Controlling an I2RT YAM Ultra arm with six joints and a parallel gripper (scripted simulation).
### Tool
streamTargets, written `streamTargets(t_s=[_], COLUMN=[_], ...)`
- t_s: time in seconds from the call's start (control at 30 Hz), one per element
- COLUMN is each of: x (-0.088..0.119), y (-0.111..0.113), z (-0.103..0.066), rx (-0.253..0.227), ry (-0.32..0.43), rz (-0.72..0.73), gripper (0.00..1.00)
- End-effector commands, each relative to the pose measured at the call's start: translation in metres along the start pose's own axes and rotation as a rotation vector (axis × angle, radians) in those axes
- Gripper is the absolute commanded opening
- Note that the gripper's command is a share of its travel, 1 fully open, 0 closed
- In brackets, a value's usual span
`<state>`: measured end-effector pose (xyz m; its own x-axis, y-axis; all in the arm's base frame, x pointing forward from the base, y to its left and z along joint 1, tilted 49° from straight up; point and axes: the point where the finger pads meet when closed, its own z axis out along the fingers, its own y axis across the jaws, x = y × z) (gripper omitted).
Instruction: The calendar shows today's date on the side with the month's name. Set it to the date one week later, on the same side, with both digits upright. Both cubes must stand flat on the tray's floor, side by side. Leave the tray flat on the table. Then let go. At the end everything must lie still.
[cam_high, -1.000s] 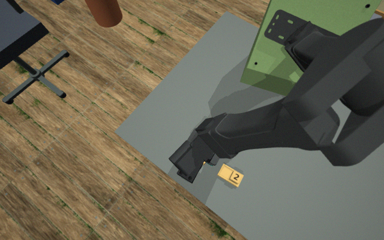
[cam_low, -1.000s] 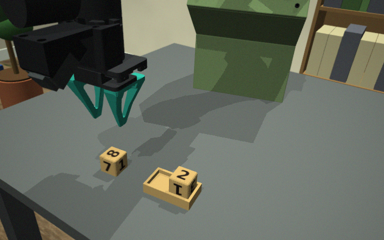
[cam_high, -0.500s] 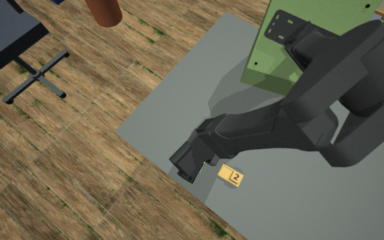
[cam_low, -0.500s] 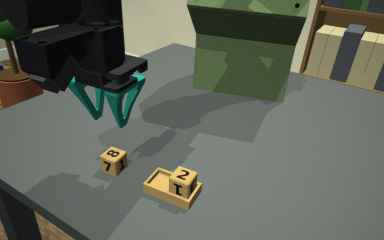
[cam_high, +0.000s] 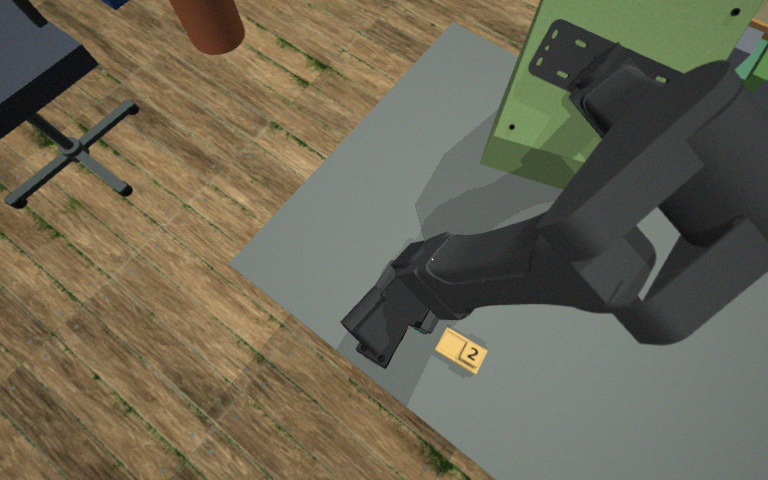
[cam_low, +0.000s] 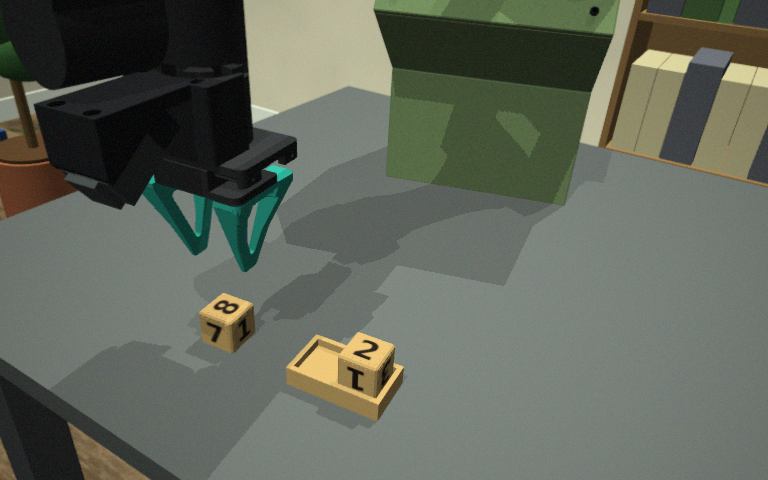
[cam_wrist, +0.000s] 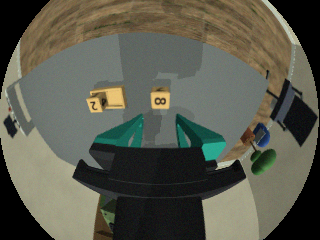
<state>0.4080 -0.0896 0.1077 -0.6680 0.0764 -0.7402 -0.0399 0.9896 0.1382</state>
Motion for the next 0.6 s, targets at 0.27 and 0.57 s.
streamTargets(t_s=[0.27,0.57], x=[-0.004,-0.005], y=[-0.002,-0.002], z=[0.012,0.025], rx=[0.007,0.007], ry=[-0.016,-0.016], rz=[-0.001,-0.001], gripper=[0.47,0.47])
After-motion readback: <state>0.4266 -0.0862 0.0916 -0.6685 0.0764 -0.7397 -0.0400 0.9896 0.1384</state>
